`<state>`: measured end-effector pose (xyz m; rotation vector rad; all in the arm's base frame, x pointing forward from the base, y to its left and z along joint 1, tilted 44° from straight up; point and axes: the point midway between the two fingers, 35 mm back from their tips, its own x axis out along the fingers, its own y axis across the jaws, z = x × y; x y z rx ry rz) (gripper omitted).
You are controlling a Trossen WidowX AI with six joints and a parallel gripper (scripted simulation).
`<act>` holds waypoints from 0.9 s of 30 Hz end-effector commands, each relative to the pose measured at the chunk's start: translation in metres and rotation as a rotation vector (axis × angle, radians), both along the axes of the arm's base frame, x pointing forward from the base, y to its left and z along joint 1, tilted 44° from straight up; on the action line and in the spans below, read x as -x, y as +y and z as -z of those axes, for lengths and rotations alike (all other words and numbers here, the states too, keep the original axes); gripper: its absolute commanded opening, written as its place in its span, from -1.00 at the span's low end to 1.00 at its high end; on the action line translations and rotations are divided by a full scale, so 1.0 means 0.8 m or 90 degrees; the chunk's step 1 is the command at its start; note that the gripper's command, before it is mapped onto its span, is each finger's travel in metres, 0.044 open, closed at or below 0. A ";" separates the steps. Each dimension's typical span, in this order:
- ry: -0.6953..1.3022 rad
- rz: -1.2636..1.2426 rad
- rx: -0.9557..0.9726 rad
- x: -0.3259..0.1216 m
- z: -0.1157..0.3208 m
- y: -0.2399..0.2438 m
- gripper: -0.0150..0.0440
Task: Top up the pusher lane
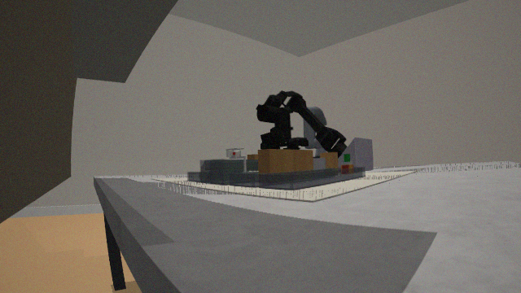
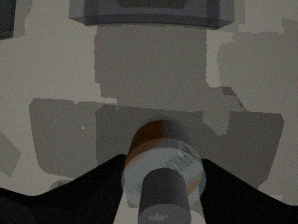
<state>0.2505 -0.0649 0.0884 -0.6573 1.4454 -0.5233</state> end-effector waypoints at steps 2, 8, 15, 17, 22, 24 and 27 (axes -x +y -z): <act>0.000 -0.003 -0.001 -0.001 -0.007 0.007 -0.40; 0.001 -0.004 -0.006 0.001 -0.036 0.037 -0.49; 0.002 -0.003 -0.005 0.011 -0.073 0.070 -0.49; 0.002 -0.003 -0.003 0.015 -0.084 0.078 -0.49; 0.002 -0.003 0.000 0.021 -0.098 0.088 -0.49; 0.002 -0.003 0.000 0.020 -0.098 0.088 -0.49; 0.004 -0.005 -0.001 0.016 -0.092 0.093 -0.49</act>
